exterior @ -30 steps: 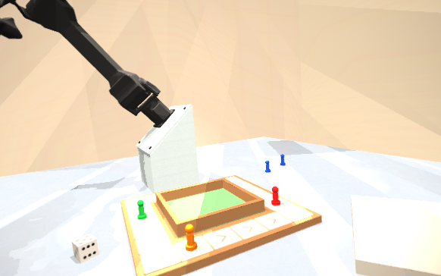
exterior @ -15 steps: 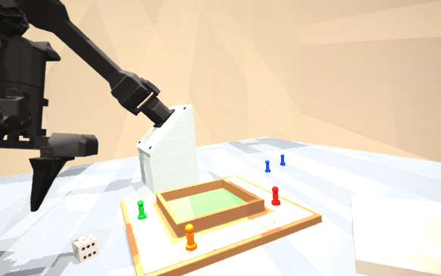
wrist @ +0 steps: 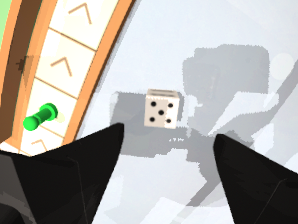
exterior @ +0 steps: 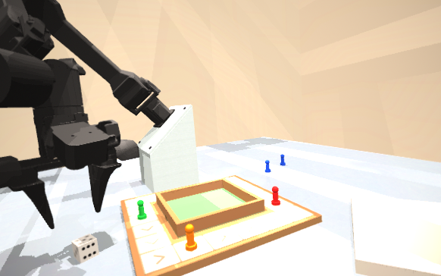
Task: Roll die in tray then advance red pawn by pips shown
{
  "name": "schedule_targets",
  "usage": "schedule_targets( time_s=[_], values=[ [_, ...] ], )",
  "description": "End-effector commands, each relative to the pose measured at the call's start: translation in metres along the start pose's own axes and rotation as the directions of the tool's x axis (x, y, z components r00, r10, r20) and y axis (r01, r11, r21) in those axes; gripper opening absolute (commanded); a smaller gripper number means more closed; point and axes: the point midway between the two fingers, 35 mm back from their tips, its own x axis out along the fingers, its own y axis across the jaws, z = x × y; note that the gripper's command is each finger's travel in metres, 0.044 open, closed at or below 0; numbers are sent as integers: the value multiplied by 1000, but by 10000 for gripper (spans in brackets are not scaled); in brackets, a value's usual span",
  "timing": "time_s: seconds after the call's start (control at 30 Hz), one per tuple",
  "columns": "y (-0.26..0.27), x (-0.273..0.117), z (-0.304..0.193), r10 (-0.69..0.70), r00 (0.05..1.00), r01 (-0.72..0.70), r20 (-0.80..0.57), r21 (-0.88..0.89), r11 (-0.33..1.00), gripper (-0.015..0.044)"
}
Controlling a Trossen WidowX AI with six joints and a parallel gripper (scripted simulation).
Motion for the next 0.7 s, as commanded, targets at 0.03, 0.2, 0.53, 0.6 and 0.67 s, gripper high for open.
schedule_targets(
  time_s=[0.03, 0.2, 0.53, 0.6, 0.67],
  values=[
    [4, 3, 1, 13, 1000, -13, -1, -23, 1000, 275],
    [4, 17, 1, 12, 1000, -12, -1, -23, 1000, 275],
    [4, 26, 1, 12, 1000, -12, -1, -23, 1000, 275],
    [4, 29, 1, 12, 1000, -12, -1, -23, 1000, 275],
    [4, 32, 1, 12, 1000, -12, -2, -23, 1000, 275]
  ],
)
